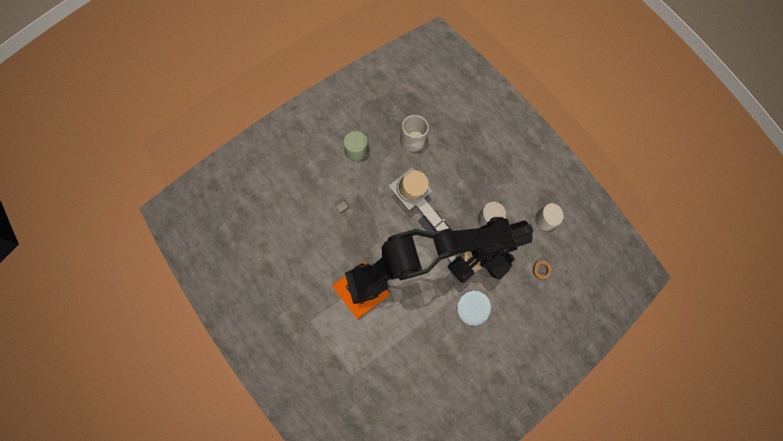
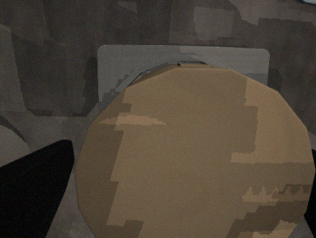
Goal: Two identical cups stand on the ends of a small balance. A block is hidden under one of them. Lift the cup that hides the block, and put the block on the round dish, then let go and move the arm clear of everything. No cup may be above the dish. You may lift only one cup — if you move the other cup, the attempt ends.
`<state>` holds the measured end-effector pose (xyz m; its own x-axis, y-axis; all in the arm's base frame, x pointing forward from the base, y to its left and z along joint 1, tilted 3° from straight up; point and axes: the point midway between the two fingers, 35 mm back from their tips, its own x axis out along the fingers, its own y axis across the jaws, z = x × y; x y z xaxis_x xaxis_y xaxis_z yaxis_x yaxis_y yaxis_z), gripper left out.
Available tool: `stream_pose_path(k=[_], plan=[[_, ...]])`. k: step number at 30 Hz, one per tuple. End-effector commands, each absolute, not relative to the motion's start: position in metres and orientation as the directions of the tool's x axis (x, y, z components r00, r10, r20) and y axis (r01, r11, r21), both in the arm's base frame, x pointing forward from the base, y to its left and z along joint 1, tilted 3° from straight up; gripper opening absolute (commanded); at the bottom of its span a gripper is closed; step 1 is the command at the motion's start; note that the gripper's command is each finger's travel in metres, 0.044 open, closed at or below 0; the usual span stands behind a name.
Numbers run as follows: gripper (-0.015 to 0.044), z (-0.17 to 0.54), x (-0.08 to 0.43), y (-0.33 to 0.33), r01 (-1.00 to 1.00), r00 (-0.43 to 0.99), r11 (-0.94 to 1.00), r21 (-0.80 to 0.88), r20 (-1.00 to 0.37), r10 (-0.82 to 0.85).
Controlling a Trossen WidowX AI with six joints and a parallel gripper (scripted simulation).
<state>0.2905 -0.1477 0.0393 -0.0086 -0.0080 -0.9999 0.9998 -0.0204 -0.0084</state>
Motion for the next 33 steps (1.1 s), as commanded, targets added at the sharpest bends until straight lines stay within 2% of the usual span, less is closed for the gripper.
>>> stream_pose_path(k=[1, 5, 7, 18, 30, 33], plan=[[0.044, 0.03, 0.288, -0.147, 1.0, -0.021, -0.023, -0.021, -1.0, -0.007], [0.044, 0.026, 0.287, -0.147, 1.0, -0.021, -0.022, -0.021, -1.0, -0.007], [0.0387, 0.026, 0.287, -0.147, 1.0, -0.021, -0.022, -0.021, -1.0, -0.007], [0.0314, 0.026, 0.287, -0.147, 1.0, -0.021, -0.022, -0.021, -1.0, -0.007], [0.0, 0.036, 0.29, -0.148, 1.0, -0.021, -0.022, -0.021, -1.0, -0.007], [0.0, 0.04, 0.29, -0.149, 1.0, -0.021, -0.022, -0.021, -1.0, -0.007]])
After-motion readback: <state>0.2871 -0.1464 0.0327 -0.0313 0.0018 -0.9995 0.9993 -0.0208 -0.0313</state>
